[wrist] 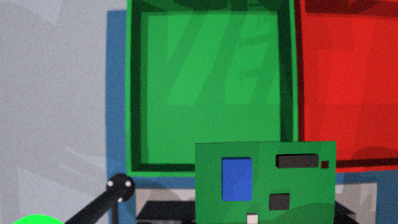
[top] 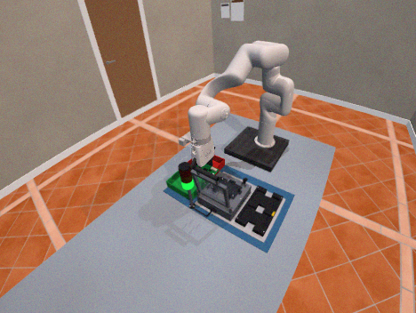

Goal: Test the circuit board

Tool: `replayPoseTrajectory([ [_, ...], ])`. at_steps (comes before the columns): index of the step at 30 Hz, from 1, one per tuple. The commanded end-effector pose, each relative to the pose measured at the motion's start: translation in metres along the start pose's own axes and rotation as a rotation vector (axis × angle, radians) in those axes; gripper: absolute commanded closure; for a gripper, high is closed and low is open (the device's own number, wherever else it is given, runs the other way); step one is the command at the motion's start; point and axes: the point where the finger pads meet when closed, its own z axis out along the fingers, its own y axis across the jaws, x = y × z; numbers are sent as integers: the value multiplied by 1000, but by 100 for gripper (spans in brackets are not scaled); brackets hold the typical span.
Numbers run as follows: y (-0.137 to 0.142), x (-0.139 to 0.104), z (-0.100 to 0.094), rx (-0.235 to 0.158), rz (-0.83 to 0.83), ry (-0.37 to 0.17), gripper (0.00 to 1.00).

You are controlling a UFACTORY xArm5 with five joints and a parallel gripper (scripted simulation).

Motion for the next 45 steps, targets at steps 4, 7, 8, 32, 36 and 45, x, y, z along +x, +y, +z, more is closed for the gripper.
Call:
replayPoseTrajectory([
  [4, -17, 57, 16, 3, -2, 1, 21],
  [7, -18, 62, 18, 3, -2, 1, 21],
  [8, -19, 67, 19, 3, -2, 1, 21],
  [32, -26, 97, 28, 3, -2, 1, 21],
  [36, -26, 97, 29, 3, -2, 1, 21],
  [45, -26, 97, 34, 3, -2, 1, 21],
])
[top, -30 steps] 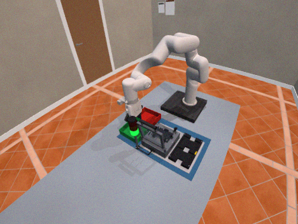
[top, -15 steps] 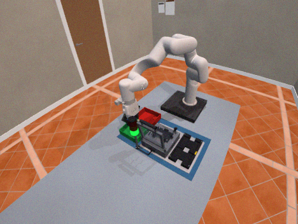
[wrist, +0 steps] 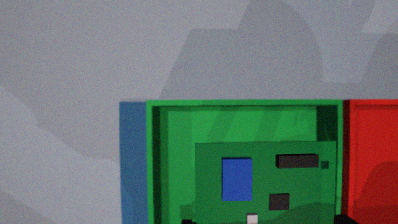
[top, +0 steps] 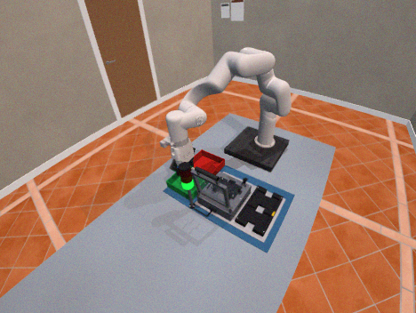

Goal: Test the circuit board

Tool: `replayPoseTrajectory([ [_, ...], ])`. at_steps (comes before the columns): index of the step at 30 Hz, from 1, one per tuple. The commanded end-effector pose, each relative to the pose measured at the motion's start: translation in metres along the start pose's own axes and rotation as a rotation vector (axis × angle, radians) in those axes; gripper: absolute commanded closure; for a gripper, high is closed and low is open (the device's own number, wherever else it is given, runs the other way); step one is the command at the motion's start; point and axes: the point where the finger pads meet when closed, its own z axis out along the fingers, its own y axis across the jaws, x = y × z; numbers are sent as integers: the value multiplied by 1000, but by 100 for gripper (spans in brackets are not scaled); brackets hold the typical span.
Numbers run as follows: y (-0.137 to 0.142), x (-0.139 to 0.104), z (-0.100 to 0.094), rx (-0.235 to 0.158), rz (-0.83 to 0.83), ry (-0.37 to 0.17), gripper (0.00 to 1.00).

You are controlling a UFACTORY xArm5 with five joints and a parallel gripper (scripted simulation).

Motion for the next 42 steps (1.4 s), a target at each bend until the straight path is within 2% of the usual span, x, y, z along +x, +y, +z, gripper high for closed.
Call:
replayPoseTrajectory([
  [1, -1, 1, 3, 4, 0, 2, 21],
  [13, -1, 1, 26, 4, 0, 2, 21],
  [28, -1, 1, 73, 4, 0, 2, 21],
  [42, -2, 1, 90, 4, 0, 2, 21],
])
